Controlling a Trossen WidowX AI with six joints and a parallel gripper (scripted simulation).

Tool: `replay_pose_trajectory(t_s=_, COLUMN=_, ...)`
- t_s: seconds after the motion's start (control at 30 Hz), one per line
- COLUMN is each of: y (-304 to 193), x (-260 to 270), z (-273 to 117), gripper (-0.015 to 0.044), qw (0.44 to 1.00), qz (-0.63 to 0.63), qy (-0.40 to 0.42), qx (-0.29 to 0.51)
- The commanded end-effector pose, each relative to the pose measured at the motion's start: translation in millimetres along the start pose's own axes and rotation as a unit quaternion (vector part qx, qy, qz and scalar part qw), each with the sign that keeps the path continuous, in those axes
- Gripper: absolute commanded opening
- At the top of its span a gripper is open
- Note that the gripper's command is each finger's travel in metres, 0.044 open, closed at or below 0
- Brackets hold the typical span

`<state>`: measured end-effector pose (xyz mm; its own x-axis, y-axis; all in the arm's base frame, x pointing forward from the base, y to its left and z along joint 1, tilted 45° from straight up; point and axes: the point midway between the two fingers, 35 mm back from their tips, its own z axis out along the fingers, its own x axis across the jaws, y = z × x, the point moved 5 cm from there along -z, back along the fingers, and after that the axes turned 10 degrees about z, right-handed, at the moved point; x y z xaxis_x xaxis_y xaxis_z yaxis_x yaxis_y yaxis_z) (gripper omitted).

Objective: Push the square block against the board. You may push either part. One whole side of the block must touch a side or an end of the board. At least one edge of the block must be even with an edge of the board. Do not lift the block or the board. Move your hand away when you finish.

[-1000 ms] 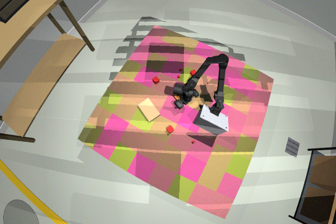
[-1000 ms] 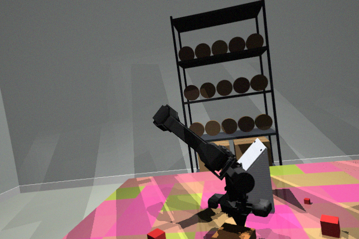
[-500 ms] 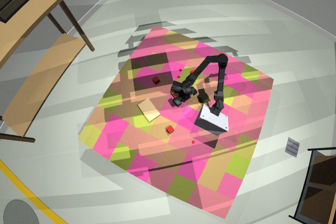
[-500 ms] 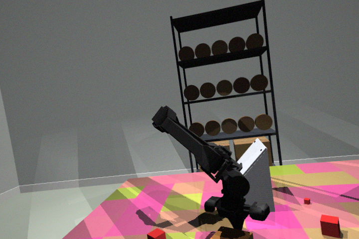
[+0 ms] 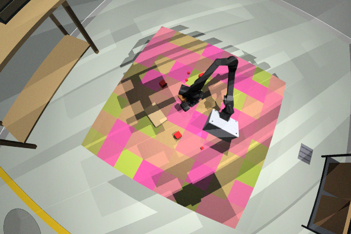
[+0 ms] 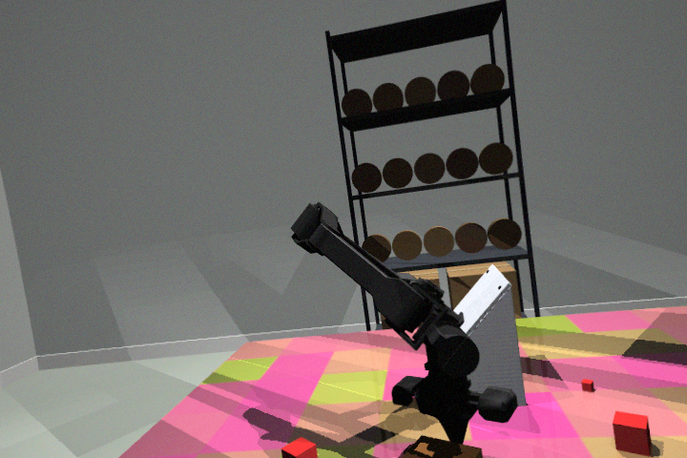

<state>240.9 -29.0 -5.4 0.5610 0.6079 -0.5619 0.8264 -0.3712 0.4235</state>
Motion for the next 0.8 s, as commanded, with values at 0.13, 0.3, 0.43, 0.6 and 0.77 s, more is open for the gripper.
replay_pose_trajectory(t_s=0.13, y=-13.6, x=-2.2, z=0.4, gripper=0.0000, qw=1.000, qz=0.001, qy=-0.001, qx=0.000)
replay_pose_trajectory(t_s=0.3, y=-21.5, x=-3.6, z=0.4, gripper=0.0000, qw=1.000, qz=0.001, qy=-0.001, qx=0.000)
replay_pose_trajectory(t_s=0.43, y=-27.8, x=-4.8, z=0.5, gripper=0.0000, qw=1.000, qz=0.001, qy=-0.001, qx=0.000)
replay_pose_trajectory(t_s=0.6, y=-35.6, x=-6.7, z=0.6, gripper=0.0000, qw=1.000, qz=0.001, qy=-0.002, qx=0.000)
replay_pose_trajectory(t_s=0.77, y=-35.7, x=-6.5, z=-1.8, gripper=0.0000, qw=1.000, qz=-0.001, qy=-0.003, qx=-0.002)
